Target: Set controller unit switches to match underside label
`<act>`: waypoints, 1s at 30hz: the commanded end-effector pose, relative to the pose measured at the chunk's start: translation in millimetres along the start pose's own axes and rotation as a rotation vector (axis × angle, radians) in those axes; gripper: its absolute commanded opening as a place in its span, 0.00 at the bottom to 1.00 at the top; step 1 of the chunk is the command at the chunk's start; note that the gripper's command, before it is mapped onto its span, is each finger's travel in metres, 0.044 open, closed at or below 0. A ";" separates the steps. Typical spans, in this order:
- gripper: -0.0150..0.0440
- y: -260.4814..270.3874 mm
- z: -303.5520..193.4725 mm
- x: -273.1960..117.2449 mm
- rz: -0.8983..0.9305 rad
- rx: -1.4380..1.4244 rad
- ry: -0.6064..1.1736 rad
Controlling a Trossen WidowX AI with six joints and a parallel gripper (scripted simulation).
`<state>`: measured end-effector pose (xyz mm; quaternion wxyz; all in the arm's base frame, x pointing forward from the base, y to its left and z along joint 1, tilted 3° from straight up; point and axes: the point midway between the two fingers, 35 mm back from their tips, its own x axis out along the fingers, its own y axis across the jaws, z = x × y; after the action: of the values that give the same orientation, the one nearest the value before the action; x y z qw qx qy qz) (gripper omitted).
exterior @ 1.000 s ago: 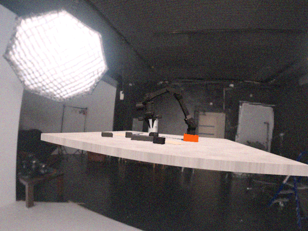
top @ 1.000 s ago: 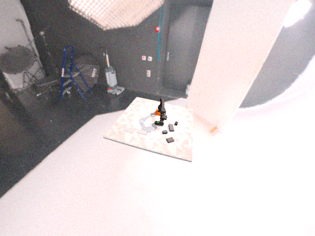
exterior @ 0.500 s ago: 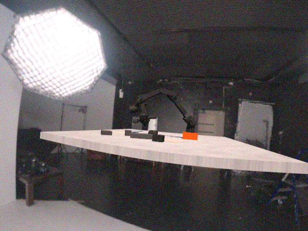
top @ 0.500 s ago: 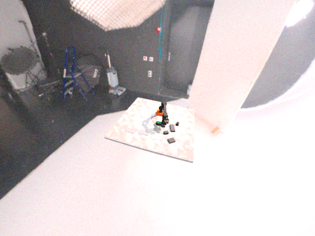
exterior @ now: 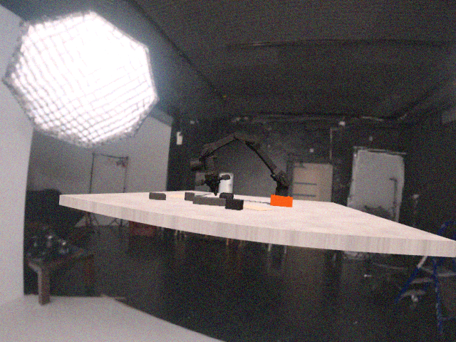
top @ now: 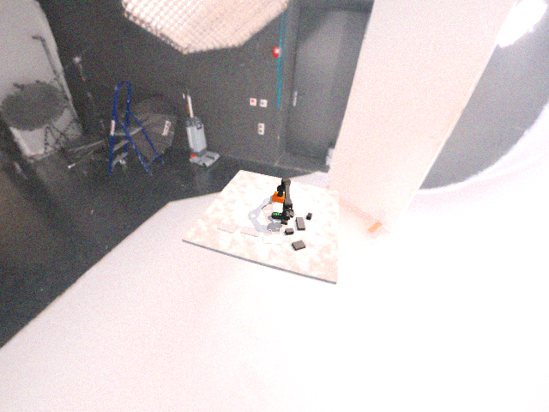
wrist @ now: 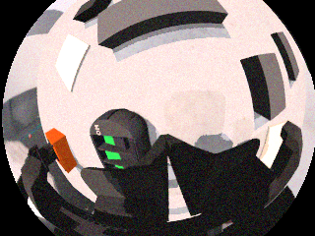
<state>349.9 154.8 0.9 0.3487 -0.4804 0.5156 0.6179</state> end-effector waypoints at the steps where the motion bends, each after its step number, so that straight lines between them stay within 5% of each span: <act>1: 0.25 0.3 0.6 8.1 0.010 0.004 -0.005; 30: 0.25 0.2 0.6 27.2 0.011 0.004 -0.005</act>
<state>345.0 153.8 -23.9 0.3474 -0.4796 0.5165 0.6185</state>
